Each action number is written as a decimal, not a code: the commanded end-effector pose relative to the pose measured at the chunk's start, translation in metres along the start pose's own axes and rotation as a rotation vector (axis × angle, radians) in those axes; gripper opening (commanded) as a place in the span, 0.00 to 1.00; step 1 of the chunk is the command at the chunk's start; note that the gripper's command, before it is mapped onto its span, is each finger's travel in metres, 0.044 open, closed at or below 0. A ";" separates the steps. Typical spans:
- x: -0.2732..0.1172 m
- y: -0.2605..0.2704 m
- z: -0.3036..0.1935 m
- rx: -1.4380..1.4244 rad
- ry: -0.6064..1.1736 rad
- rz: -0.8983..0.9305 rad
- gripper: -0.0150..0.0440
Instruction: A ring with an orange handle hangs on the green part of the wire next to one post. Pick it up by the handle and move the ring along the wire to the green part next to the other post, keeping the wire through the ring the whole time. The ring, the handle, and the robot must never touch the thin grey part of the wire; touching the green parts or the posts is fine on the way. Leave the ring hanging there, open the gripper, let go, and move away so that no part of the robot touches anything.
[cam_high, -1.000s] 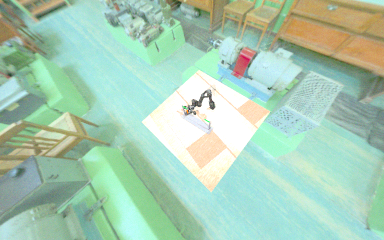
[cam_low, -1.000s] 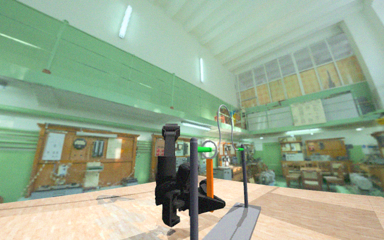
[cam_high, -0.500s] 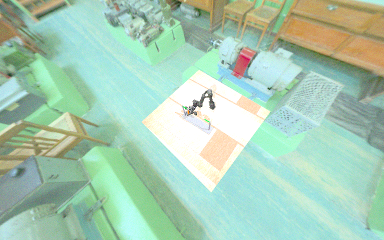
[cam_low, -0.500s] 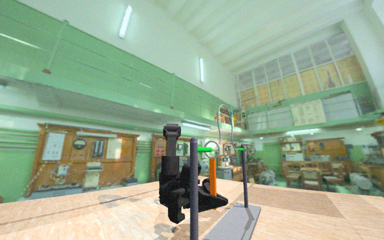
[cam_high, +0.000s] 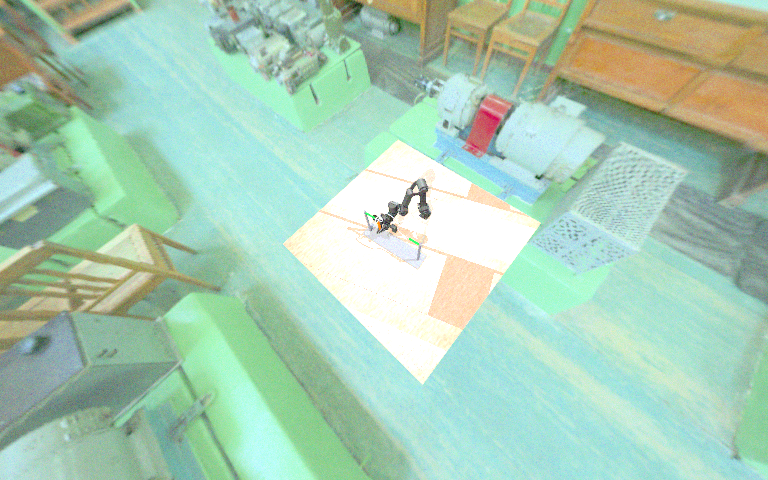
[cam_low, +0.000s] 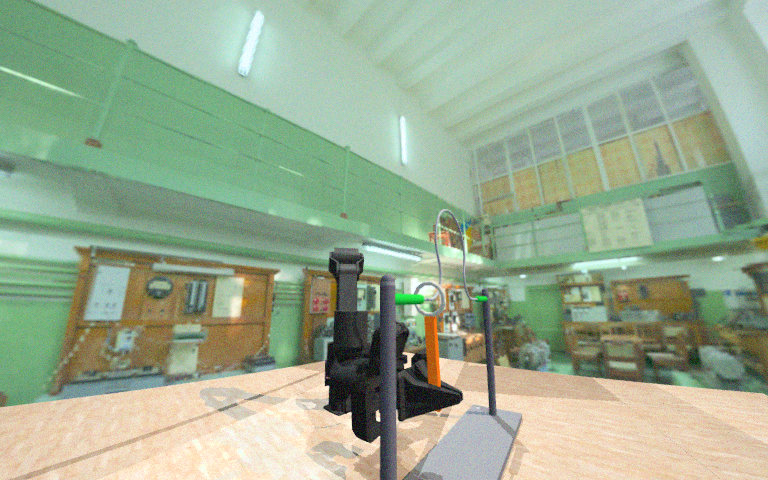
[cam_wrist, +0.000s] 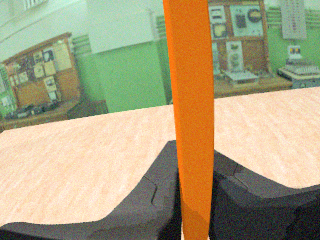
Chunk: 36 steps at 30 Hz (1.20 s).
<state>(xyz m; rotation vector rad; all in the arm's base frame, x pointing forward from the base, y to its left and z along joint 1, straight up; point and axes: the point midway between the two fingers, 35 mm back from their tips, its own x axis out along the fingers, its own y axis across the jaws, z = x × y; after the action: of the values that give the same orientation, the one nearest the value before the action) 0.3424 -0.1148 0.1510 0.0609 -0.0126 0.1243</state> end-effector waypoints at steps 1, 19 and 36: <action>-0.001 0.008 -0.001 0.037 0.001 -0.002 0.00; 0.000 0.061 0.008 0.347 -0.002 -0.001 0.00; -0.013 0.097 0.030 0.611 0.113 0.040 0.00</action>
<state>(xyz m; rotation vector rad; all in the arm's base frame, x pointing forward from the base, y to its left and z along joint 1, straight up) 0.3211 -0.0267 0.1803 0.6243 0.1134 0.1524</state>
